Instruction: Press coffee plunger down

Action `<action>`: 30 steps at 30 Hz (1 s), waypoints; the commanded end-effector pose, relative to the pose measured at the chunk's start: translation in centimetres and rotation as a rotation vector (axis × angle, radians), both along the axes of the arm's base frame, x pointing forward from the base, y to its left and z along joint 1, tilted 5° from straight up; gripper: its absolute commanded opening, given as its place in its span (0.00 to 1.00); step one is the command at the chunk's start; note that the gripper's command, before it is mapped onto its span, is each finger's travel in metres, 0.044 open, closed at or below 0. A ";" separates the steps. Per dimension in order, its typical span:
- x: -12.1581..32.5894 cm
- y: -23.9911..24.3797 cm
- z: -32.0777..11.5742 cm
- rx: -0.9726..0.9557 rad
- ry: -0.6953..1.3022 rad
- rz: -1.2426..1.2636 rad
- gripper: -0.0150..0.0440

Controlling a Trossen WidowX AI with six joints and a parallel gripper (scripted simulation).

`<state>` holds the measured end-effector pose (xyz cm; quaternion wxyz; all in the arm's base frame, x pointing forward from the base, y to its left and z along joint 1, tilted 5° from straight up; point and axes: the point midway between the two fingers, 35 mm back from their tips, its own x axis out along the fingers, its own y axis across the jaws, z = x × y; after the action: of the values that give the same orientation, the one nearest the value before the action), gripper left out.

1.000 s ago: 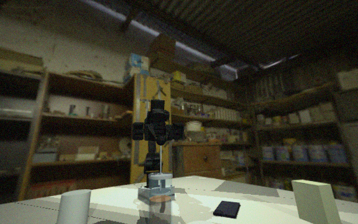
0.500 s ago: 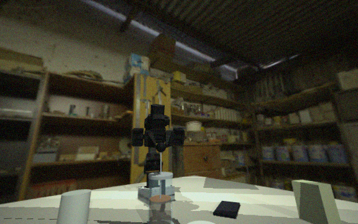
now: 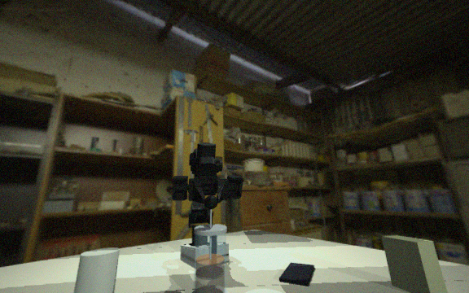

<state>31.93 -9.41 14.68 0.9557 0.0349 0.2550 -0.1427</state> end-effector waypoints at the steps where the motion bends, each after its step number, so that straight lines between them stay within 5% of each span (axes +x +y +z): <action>1: -0.4 0.1 -2.6 0.014 0.064 0.005 0.47; 30: 0.6 -0.3 -2.6 0.014 0.063 0.005 0.47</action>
<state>32.60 -9.66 12.64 0.9500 0.0382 0.2756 -0.1415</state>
